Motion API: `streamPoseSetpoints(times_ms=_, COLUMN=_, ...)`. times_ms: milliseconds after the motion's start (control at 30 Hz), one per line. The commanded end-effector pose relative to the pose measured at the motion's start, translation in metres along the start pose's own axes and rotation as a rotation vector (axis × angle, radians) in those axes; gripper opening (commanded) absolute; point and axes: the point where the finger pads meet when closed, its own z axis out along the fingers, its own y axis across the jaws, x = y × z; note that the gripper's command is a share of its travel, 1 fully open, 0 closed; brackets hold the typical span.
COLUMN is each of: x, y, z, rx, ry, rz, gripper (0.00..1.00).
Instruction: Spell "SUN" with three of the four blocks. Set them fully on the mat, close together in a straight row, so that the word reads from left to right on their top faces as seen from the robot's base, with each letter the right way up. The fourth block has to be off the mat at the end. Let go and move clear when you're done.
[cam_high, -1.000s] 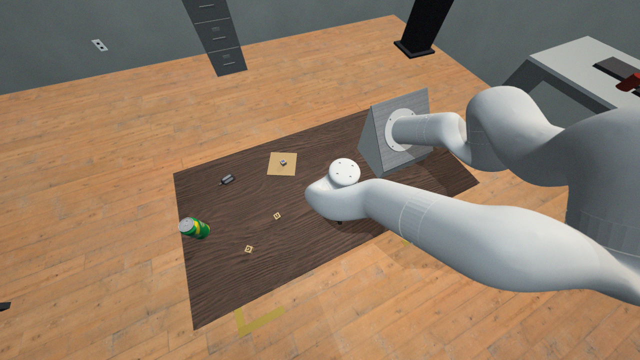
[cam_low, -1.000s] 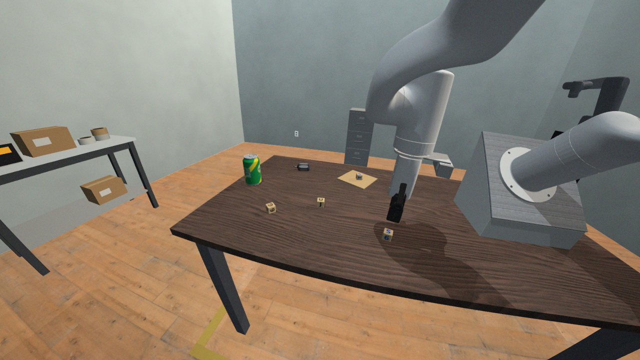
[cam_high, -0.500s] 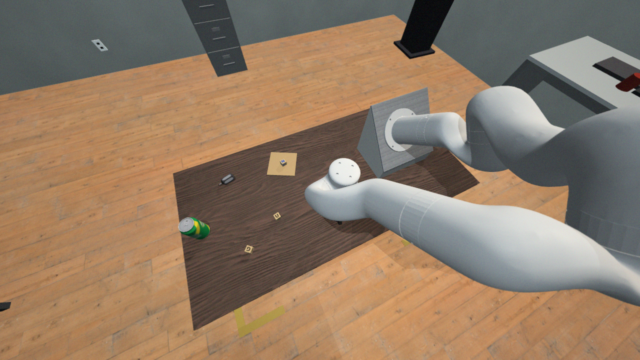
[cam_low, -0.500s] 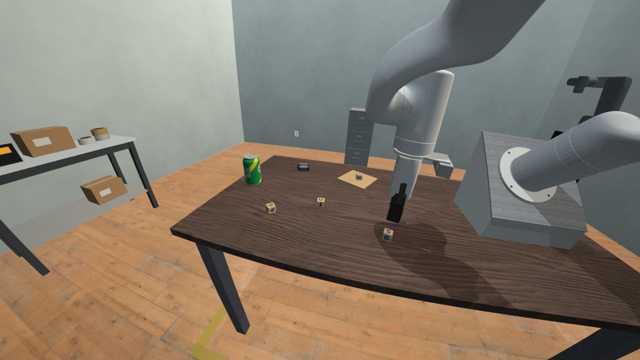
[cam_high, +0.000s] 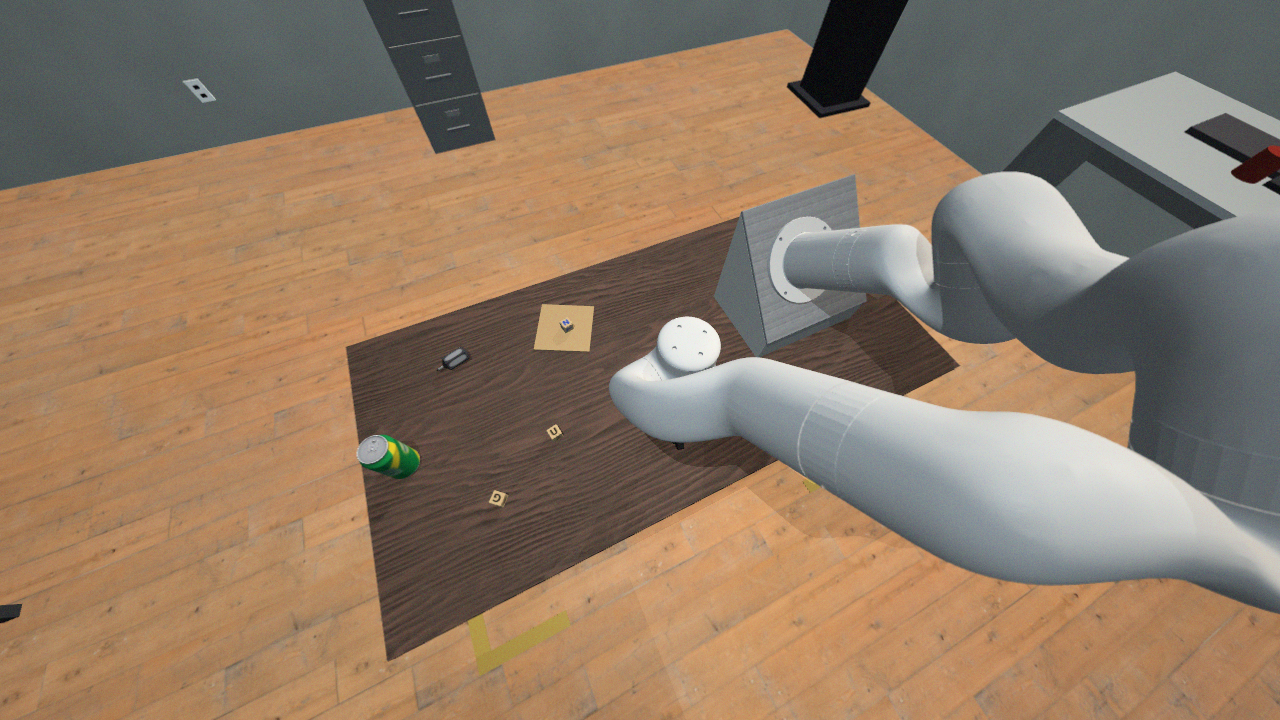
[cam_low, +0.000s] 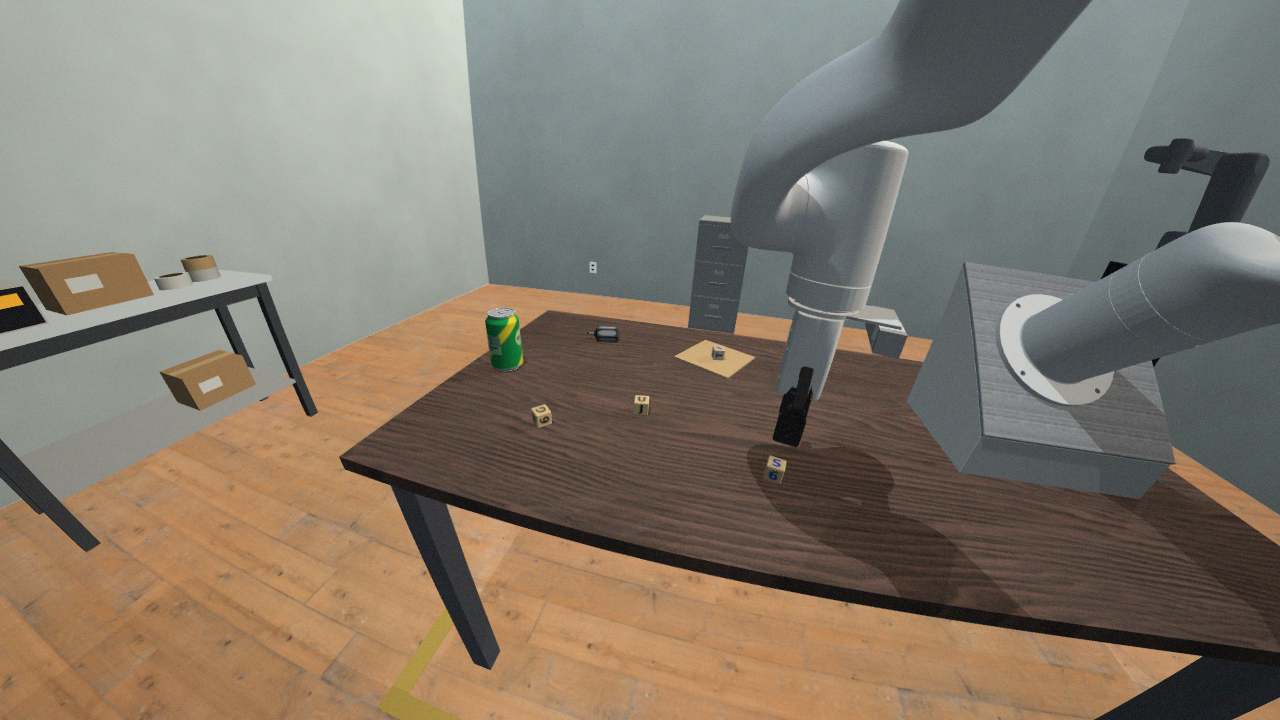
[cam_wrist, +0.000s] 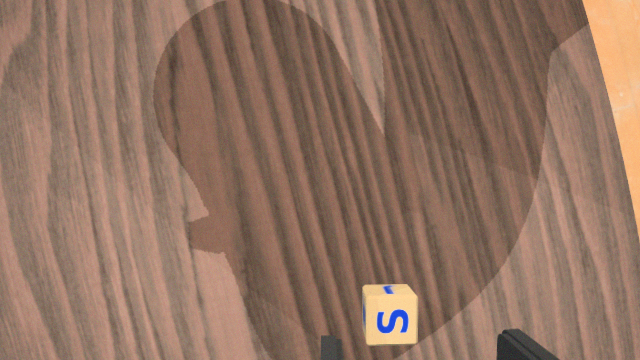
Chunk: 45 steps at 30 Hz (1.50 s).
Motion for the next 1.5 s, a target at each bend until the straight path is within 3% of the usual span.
streamPoseSetpoints(times_ms=0, x=-0.001, y=0.000, z=0.001, rx=0.000, ry=-0.001, rz=0.000, gripper=0.64)
streamPoseSetpoints(times_ms=1467, x=0.000, y=0.000, z=0.050, rx=0.000, ry=-0.001, rz=0.000, gripper=0.64)
